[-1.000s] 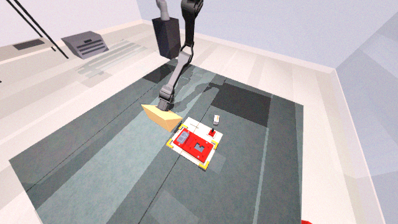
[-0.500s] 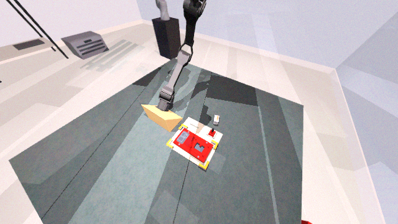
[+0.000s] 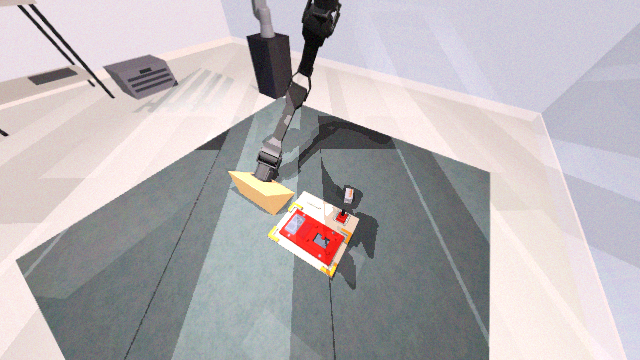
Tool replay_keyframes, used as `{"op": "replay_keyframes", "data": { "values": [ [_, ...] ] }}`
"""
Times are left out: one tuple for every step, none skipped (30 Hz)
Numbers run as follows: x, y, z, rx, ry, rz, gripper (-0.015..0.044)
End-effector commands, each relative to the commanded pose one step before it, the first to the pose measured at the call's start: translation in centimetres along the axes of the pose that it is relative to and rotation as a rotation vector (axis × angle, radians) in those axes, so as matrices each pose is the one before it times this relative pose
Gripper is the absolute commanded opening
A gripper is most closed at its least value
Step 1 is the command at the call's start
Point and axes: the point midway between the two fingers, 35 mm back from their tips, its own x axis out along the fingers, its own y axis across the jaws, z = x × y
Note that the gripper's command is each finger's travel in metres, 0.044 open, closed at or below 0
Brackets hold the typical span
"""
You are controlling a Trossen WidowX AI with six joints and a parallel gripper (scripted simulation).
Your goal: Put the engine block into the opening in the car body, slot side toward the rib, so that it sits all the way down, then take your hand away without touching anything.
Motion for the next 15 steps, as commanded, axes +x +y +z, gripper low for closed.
{"op": "replay_keyframes", "data": {
  "values": [
    [-0.070,-2.292,-2.719,0.0313,0.08850,-0.07518,0.0440],
    [0.026,-0.494,-0.596,0.0074,0.01923,-0.01676,0.0440],
    [0.030,-0.498,-0.594,0.0074,0.01913,-0.01691,0.0440],
    [0.034,-0.501,-0.592,0.0074,0.01902,-0.01705,0.0440],
    [0.043,-0.589,-0.627,0.0026,0.02142,-0.01909,0.0440],
    [0.049,-0.598,-0.635,0.0027,0.02167,-0.01944,0.0440],
    [0.054,-0.599,-0.634,0.0027,0.02163,-0.01952,0.0440],
    [0.060,-0.600,-0.634,0.0028,0.02157,-0.01961,0.0440],
    [0.065,-0.600,-0.632,0.0028,0.02152,-0.01970,0.0440],
    [0.071,-0.601,-0.631,0.0028,0.02146,-0.01979,0.0440],
    [0.076,-0.602,-0.630,0.0029,0.02139,-0.01989,0.0440],
    [0.082,-0.603,-0.628,0.0029,0.02132,-0.01998,0.0440],
    [0.087,-0.604,-0.626,0.0030,0.02125,-0.02008,0.0440],
    [0.092,-0.598,-0.618,0.0030,0.02095,-0.01997,0.0440],
    [0.105,-0.522,-0.519,0.0083,0.01801,-0.01907,0.0440]
  ]
}}
